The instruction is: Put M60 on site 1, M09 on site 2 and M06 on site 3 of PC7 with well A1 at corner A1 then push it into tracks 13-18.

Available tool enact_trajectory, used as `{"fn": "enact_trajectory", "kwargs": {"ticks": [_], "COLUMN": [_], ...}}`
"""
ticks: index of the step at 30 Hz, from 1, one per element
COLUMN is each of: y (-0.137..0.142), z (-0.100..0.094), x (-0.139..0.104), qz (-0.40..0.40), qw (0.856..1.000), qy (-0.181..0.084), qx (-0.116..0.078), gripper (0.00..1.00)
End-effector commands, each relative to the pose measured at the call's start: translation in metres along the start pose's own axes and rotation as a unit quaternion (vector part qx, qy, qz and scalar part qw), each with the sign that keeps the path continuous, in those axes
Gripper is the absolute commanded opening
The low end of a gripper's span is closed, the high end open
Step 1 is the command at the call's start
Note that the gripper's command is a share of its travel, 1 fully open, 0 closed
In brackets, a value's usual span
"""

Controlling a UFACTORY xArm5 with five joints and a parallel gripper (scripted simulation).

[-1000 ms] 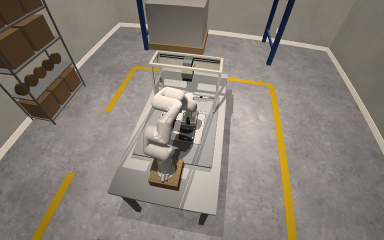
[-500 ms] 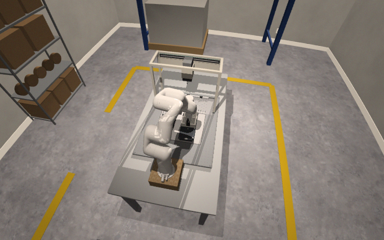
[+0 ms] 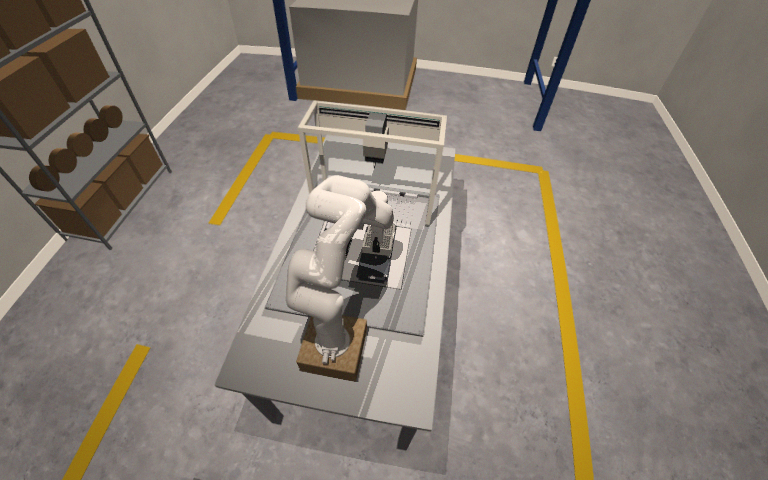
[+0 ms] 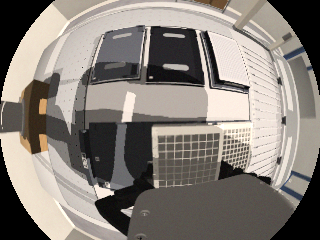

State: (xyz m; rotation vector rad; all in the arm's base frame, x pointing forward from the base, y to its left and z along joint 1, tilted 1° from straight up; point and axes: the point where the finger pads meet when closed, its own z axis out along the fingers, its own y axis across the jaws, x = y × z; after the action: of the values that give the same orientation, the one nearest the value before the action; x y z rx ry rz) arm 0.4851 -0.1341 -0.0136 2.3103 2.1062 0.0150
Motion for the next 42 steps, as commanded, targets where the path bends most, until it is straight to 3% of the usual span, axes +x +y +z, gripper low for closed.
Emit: {"fn": "enact_trajectory", "kwargs": {"ticks": [1, 42], "y": [0.001, 0.002], "z": [-0.001, 0.012], "x": [0.0, 0.0], "qz": [0.0, 0.0], "qw": [1.0, 1.0], "qy": [0.006, 0.006], "qx": [-0.003, -0.003], "gripper": [0.0, 0.0]}}
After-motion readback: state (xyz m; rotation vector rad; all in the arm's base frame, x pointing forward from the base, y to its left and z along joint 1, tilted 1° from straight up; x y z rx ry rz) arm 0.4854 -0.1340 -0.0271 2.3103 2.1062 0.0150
